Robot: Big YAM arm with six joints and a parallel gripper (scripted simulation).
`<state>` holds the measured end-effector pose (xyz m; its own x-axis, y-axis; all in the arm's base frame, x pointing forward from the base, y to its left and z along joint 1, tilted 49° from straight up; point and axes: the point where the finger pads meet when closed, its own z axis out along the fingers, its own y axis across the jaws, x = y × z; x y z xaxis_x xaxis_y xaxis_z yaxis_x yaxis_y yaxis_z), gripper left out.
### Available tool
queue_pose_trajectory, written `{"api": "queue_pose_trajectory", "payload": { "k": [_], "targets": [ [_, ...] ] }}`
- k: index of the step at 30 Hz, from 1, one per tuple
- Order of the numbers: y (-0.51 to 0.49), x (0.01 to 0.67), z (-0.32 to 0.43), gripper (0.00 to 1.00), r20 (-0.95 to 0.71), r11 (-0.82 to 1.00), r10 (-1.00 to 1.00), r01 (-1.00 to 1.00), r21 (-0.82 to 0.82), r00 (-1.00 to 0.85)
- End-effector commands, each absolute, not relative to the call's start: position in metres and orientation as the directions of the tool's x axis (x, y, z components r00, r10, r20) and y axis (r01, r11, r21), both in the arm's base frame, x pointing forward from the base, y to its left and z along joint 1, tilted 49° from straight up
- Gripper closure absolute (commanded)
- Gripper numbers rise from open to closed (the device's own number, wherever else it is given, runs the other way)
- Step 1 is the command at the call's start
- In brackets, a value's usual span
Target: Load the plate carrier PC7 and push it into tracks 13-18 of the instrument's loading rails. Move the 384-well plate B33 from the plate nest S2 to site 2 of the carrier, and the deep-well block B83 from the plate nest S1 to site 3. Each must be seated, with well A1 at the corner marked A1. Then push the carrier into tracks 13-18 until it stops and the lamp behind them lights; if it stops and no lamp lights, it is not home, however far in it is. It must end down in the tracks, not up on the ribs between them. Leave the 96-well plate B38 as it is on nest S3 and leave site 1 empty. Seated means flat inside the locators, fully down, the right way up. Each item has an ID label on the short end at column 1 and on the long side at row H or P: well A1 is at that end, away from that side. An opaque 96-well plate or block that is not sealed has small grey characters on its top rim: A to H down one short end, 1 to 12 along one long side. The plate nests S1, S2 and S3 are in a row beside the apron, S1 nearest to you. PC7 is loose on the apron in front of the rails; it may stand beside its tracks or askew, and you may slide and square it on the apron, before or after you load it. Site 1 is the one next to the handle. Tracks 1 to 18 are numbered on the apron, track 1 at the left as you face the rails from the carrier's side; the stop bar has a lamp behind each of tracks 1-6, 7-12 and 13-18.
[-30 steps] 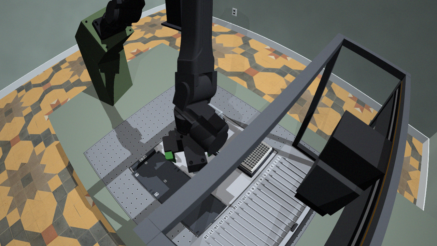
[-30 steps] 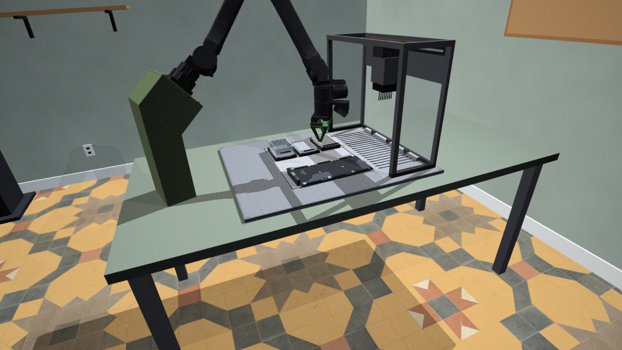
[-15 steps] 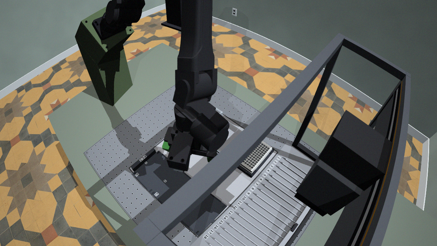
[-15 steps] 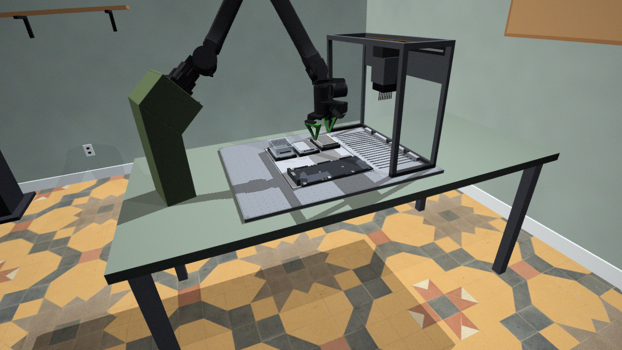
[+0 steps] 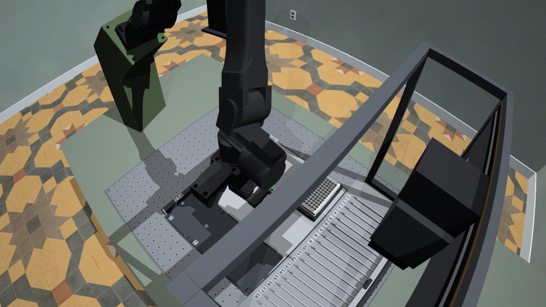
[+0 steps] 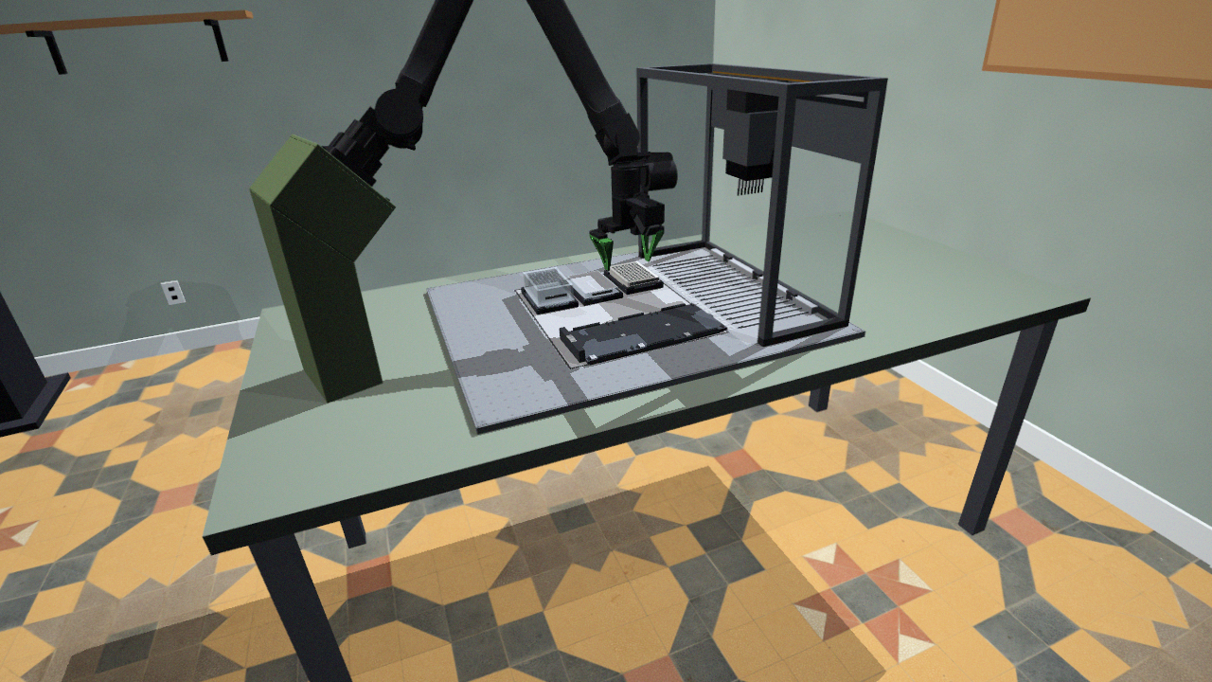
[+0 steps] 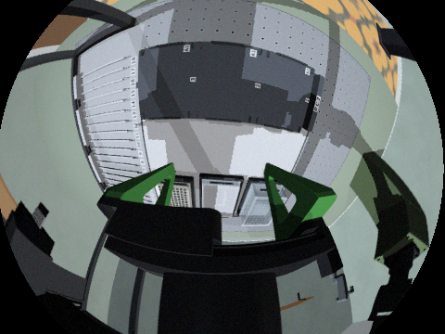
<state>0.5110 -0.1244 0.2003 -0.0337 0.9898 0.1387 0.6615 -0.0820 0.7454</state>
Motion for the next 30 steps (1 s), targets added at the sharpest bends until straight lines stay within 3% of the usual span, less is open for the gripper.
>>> {"api": "queue_pose_trajectory", "payload": {
  "k": [1, 30],
  "targets": [
    [-0.128, 0.513, 0.206, 0.00, 0.224, -0.202, 0.973, 0.649, 0.733, 0.049],
    [-0.116, 0.563, 0.171, 0.00, 0.220, -0.190, 0.975, 0.645, 0.740, 0.036]
  ]
}}
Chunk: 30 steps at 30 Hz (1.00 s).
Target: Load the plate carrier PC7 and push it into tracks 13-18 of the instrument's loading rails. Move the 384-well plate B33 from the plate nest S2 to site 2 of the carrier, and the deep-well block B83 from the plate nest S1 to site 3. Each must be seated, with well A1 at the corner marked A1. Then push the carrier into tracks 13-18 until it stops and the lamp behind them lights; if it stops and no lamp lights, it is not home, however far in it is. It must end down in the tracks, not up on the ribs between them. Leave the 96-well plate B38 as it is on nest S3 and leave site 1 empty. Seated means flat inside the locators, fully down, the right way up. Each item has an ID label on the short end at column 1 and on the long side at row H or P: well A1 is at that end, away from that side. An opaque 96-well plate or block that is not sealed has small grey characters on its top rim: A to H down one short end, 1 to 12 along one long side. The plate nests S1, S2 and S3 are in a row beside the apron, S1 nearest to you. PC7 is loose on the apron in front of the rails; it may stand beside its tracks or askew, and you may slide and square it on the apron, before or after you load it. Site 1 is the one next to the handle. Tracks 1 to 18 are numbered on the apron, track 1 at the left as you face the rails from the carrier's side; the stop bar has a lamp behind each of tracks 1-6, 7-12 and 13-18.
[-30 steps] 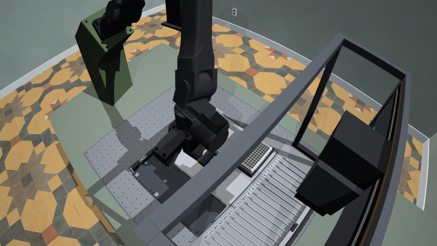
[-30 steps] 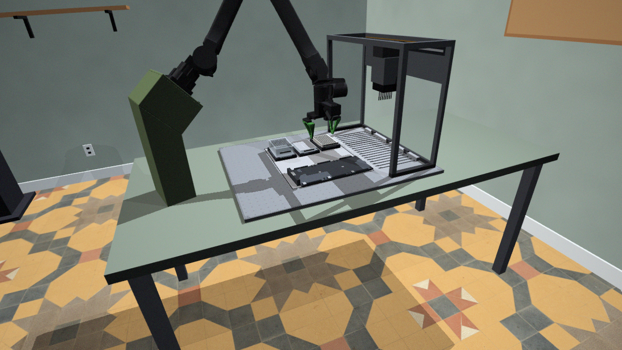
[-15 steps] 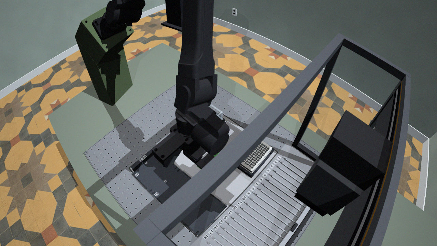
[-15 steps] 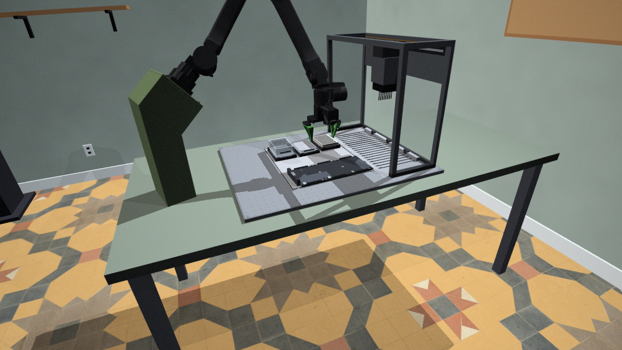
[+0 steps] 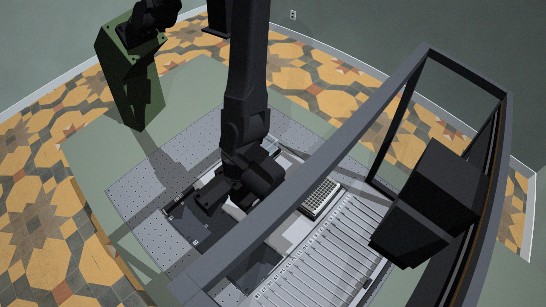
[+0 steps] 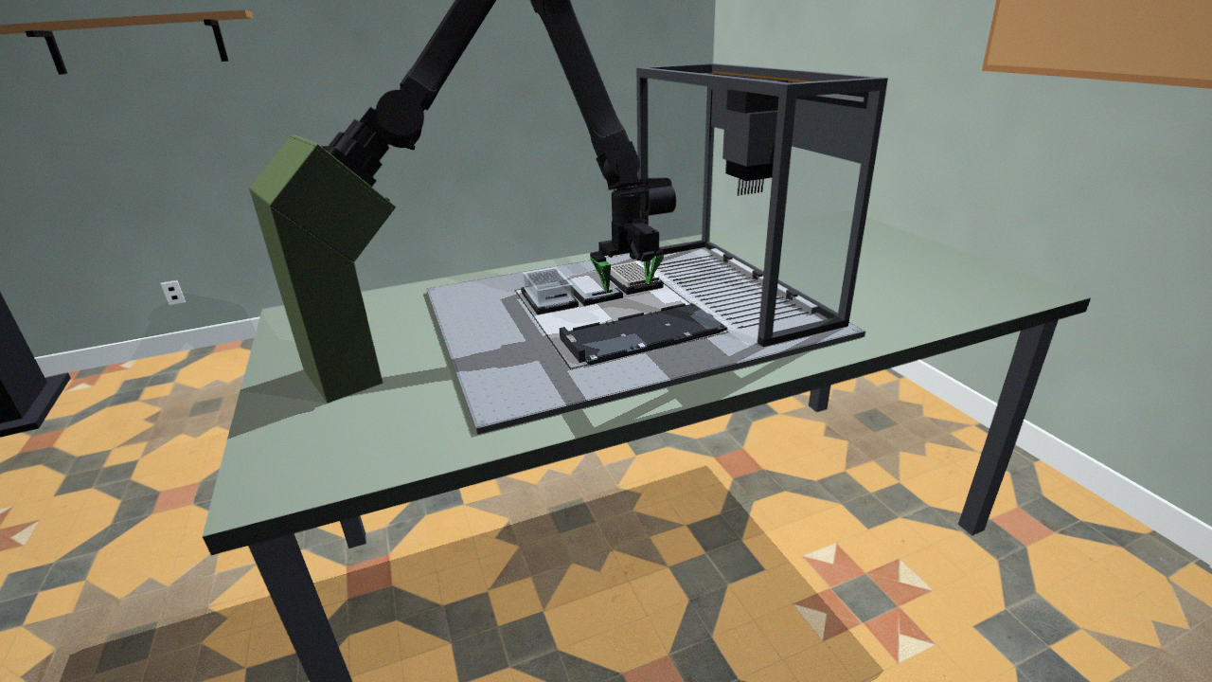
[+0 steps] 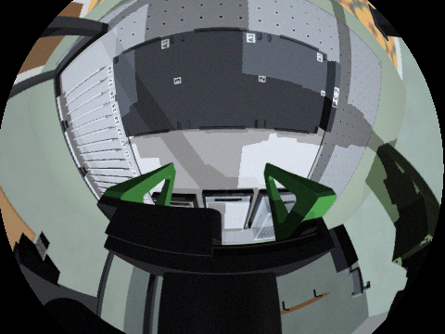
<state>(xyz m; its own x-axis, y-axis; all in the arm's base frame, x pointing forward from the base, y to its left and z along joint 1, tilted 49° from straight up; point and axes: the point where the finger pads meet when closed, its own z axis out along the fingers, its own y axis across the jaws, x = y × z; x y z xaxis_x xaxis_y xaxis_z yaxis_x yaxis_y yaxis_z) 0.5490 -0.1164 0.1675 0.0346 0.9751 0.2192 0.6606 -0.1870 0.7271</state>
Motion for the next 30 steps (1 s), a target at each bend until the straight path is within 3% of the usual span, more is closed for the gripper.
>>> {"api": "queue_pose_trajectory", "payload": {
  "k": [1, 30],
  "targets": [
    [-0.116, 0.565, 0.169, 0.00, 0.220, -0.191, 0.975, 0.645, 0.740, 0.036],
    [-0.109, 0.598, 0.137, 0.00, 0.221, -0.190, 0.975, 0.648, 0.737, 0.035]
  ]
}}
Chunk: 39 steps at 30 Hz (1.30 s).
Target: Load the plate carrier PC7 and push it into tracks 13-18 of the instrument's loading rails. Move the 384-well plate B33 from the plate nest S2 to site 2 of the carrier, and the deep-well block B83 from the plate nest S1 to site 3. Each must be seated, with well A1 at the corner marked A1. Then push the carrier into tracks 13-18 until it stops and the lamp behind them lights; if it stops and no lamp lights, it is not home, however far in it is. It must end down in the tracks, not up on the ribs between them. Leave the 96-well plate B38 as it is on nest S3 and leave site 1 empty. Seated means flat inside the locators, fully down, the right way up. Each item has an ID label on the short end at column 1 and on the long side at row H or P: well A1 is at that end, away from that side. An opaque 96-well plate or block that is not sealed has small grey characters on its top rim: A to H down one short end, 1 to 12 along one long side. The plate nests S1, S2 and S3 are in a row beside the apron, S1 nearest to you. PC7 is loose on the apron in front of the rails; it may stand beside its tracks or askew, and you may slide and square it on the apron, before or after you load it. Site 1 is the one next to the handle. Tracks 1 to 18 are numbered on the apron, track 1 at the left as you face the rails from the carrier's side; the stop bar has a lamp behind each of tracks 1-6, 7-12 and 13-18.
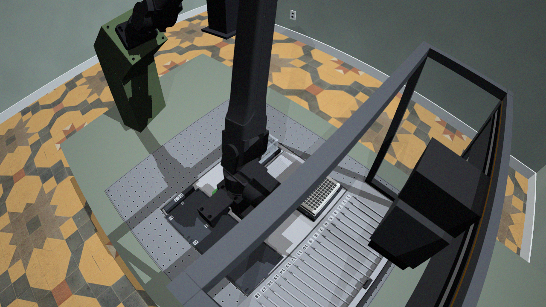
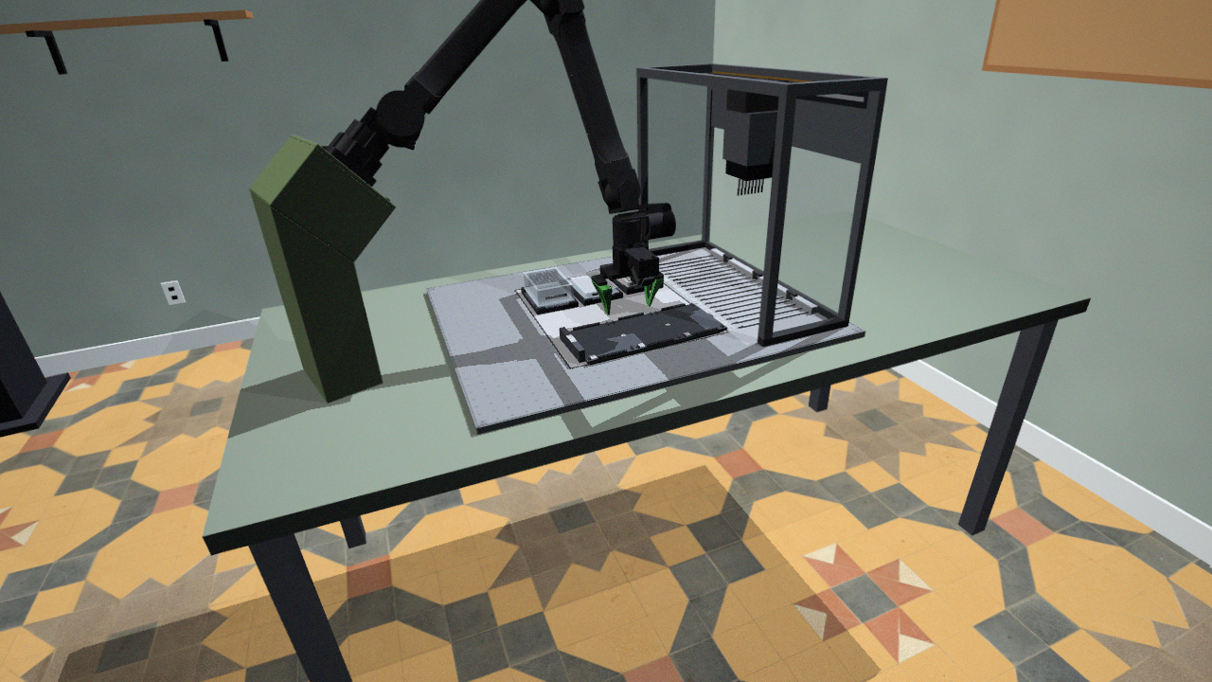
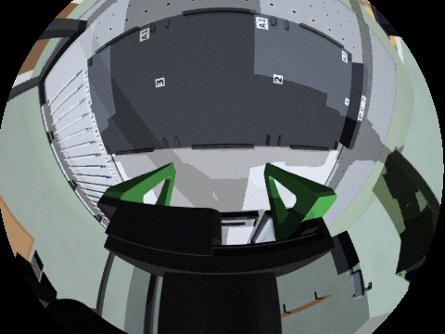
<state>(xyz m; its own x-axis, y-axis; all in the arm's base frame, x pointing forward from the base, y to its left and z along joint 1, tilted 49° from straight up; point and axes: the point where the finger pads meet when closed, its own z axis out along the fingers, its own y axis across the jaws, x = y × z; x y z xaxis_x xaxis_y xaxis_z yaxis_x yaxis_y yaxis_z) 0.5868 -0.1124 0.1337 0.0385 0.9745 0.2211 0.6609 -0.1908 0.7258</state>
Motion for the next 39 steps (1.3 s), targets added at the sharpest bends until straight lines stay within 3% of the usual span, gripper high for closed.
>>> {"api": "queue_pose_trajectory", "payload": {
  "k": [1, 39],
  "targets": [
    [-0.110, 0.599, 0.137, 0.00, 0.221, -0.191, 0.975, 0.648, 0.737, 0.036],
    [-0.125, 0.604, 0.128, 0.00, 0.230, -0.215, 0.971, 0.646, 0.732, 0.063]
  ]
}}
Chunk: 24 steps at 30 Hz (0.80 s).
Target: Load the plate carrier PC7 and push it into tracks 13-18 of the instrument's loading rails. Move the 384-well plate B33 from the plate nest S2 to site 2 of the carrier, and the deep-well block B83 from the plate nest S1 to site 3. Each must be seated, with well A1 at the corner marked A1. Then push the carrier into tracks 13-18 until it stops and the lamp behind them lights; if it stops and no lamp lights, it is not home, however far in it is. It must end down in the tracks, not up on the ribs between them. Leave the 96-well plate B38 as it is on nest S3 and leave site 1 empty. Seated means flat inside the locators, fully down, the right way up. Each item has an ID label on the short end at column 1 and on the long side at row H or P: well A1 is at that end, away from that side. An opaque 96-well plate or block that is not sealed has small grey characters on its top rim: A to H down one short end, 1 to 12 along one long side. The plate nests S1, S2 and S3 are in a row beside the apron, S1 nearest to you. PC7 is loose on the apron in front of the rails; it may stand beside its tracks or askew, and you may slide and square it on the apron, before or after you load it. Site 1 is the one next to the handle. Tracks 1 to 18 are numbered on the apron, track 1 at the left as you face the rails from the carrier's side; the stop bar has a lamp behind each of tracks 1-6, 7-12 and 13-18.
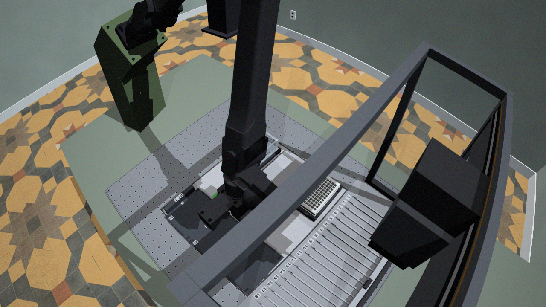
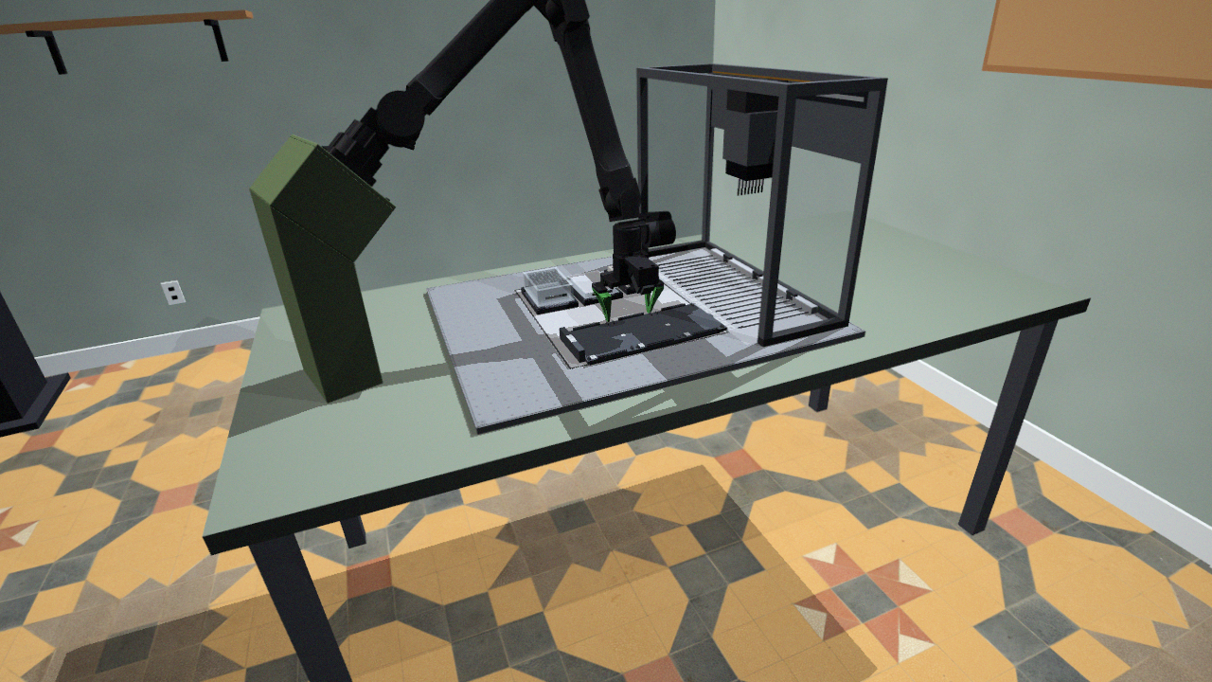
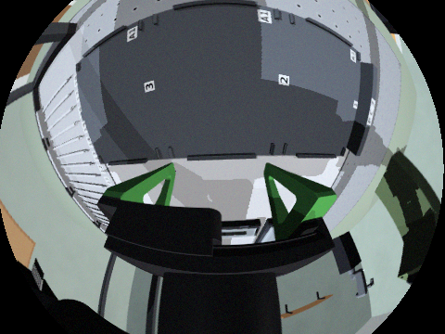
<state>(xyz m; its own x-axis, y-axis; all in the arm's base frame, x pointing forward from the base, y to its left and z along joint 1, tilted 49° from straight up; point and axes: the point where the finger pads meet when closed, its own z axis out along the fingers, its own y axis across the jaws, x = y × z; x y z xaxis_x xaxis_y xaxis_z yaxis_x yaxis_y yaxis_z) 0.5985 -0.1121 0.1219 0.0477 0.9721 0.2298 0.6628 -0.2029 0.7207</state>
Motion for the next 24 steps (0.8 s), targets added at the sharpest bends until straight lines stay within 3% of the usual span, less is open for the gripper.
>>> {"api": "queue_pose_trajectory", "payload": {
  "k": [1, 24],
  "targets": [
    [-0.123, 0.604, 0.127, 0.00, 0.229, -0.212, 0.972, 0.647, 0.732, 0.058],
    [-0.129, 0.603, 0.124, 0.00, 0.223, -0.204, 0.973, 0.653, 0.730, 0.054]
  ]
}}
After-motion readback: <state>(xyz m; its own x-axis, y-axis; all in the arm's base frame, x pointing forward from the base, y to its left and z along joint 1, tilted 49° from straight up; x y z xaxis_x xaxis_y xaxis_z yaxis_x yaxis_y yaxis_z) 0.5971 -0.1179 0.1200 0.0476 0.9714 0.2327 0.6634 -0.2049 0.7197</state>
